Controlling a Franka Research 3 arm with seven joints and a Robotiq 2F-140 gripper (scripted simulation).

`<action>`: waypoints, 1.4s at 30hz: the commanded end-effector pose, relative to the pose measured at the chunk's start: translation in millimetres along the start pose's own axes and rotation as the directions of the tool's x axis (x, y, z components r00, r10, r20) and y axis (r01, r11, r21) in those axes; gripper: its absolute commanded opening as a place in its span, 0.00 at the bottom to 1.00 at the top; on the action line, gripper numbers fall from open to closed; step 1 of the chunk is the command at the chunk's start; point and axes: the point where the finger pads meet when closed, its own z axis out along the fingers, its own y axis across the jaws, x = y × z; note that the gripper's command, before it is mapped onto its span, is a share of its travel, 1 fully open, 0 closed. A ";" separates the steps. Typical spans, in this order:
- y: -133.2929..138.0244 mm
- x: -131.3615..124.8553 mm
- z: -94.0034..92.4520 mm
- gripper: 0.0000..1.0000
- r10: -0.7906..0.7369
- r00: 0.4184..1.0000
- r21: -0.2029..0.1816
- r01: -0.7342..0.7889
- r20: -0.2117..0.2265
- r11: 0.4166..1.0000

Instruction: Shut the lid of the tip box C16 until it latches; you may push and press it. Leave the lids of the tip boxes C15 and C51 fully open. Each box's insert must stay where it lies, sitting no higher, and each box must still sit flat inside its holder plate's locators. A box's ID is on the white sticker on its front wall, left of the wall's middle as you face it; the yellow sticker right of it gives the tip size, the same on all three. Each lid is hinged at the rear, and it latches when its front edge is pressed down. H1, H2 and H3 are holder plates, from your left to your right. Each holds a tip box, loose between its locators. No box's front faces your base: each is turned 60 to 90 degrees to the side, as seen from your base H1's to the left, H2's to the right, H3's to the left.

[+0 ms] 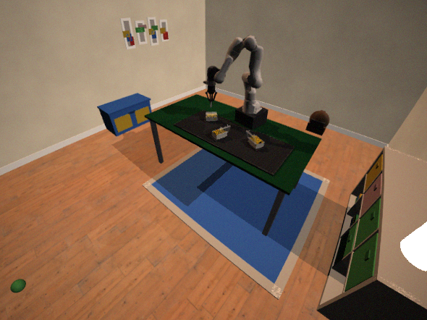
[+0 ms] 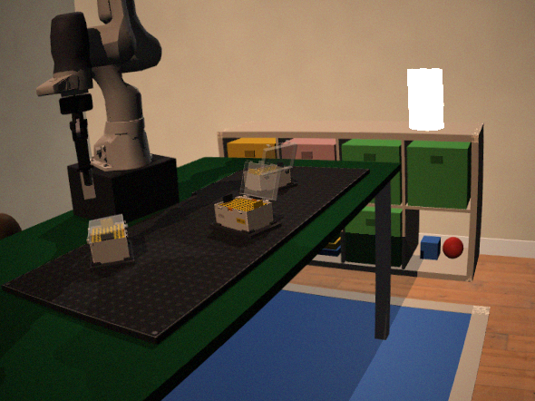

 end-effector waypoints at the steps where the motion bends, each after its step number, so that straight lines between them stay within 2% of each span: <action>1: 2.8 -0.4 -5.9 0.00 0.015 1.000 -0.010 -0.015 -0.001 1.000; 25: 2.4 -0.4 -44.9 0.00 0.015 1.000 -0.010 -0.015 -0.001 1.000; 42: 2.4 -0.4 -44.9 0.00 0.015 1.000 -0.010 -0.015 -0.001 1.000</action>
